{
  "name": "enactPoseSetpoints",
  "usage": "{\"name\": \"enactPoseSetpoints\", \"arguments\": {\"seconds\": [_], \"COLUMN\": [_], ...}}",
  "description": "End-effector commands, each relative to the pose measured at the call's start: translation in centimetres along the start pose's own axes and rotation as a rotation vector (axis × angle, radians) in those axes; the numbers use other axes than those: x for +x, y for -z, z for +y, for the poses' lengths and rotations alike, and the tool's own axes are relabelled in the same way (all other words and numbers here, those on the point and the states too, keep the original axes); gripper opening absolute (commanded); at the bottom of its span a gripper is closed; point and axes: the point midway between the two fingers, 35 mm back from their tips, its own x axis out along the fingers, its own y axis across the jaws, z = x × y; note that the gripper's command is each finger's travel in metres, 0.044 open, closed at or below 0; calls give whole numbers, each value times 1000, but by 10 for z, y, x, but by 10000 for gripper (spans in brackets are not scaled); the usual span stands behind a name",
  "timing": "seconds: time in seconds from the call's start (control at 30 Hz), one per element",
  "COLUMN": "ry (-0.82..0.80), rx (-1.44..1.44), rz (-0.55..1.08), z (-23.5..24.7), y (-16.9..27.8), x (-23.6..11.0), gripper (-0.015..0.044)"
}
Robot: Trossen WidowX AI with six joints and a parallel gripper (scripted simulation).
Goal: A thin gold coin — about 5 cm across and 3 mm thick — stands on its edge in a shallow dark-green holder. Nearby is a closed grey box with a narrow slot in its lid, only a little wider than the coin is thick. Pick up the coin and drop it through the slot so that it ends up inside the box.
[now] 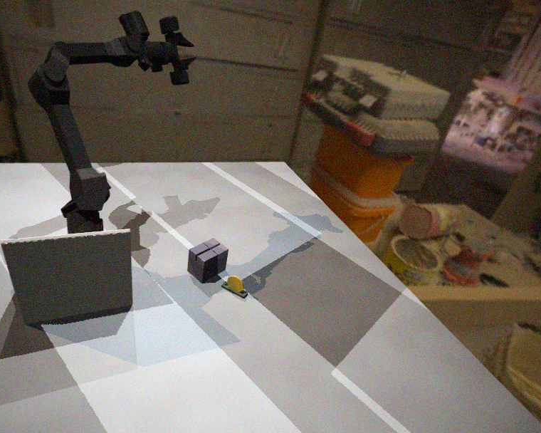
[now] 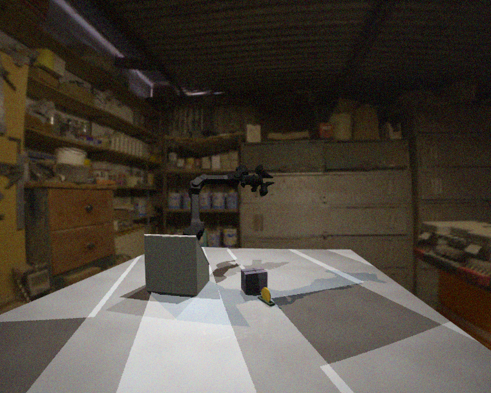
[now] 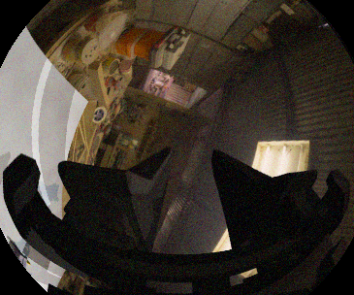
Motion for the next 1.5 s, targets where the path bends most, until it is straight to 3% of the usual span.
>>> {"name": "enactPoseSetpoints", "arguments": {"seconds": [0.0, 0.3, 0.63, 0.93, 1.13, 1.33, 1.47], "ry": [-82, -397, -643, -797, -832, -778, -646], "rx": [44, 243, 550, 969, 1337, 1754, 2133], "rz": [42, 272, 642, 1045, 1394, 1788, 2145], "z": [28, 146, 257, 346, 399, 439, 463], "y": [21, 125, 258, 349, 394, 415, 415], "x": [13, 41, 8, -68, -144, -226, -287], "gripper": [161, 161, 161, 161, 161, 161, 161]}}
